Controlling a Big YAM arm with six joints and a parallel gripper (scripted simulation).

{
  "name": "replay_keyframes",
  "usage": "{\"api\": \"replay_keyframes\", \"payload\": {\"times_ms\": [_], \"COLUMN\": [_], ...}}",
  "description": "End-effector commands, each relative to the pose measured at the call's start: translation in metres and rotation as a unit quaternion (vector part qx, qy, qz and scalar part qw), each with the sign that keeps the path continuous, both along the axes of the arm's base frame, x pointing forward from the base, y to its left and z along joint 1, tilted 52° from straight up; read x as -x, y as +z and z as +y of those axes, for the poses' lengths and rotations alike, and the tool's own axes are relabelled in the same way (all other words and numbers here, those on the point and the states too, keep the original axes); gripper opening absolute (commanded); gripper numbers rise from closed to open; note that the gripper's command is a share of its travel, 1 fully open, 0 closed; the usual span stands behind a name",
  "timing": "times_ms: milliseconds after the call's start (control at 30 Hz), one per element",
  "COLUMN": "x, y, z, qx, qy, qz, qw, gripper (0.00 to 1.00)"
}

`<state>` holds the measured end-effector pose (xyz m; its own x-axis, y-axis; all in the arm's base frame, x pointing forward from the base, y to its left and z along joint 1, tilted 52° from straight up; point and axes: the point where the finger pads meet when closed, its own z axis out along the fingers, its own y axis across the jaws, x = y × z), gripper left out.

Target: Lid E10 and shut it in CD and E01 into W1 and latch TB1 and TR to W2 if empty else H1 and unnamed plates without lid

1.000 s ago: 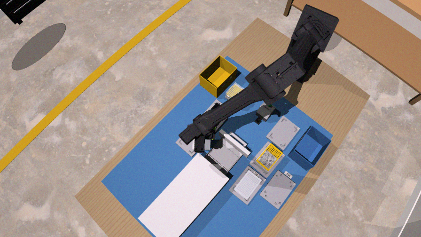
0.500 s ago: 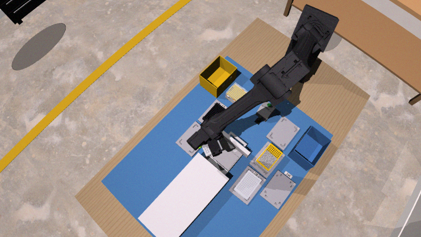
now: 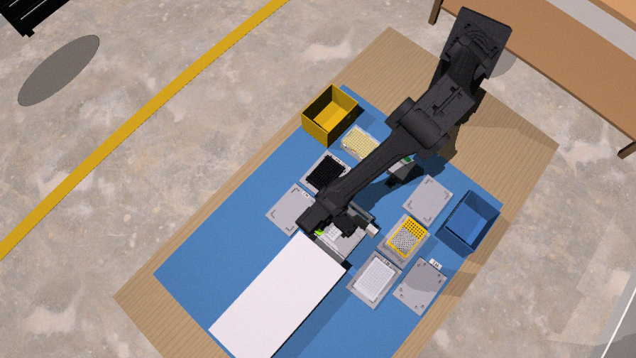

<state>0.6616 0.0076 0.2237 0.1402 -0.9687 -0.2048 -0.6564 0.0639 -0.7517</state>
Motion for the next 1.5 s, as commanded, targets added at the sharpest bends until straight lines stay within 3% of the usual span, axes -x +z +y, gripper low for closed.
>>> {"api": "replay_keyframes", "payload": {"times_ms": [0, 67, 433, 500, 533, 600, 733, 833, 867, 900, 1067, 1167, 1467], "x": [0.003, 0.005, 0.013, 0.013, 0.008, 0.015, 0.018, 0.012, 0.010, 0.009, 0.007, 0.008, 0.005], "y": [0.032, 0.032, 0.033, 0.033, 0.042, 0.033, 0.034, 0.049, 0.050, 0.051, 0.042, 0.040, 0.033], "z": [-0.013, 0.009, 0.037, 0.037, 0.024, 0.046, 0.057, 0.058, 0.041, 0.040, 0.039, 0.055, 0.038], "qx": [0.021, 0.021, 0.011, 0.011, 0.011, 0.011, 0.010, 0.009, 0.009, 0.009, 0.011, 0.011, 0.015], "qy": [0.001, 0.014, 0.007, 0.007, -0.006, 0.007, 0.007, 0.008, -0.006, -0.005, -0.003, 0.010, 0.001], "qz": [-0.037, -0.037, -0.035, -0.035, -0.043, -0.035, -0.035, -0.047, -0.048, -0.049, -0.041, -0.039, -0.034], "qw": [0.999, 0.999, 0.999, 0.999, 0.999, 0.999, 0.999, 0.999, 0.999, 0.999, 0.999, 0.999, 0.999], "gripper": [0.00, 0.00, 0.00, 0.00, 0.00, 0.00, 0.00, 0.00, 0.00, 0.00, 0.00, 0.00, 0.00]}}
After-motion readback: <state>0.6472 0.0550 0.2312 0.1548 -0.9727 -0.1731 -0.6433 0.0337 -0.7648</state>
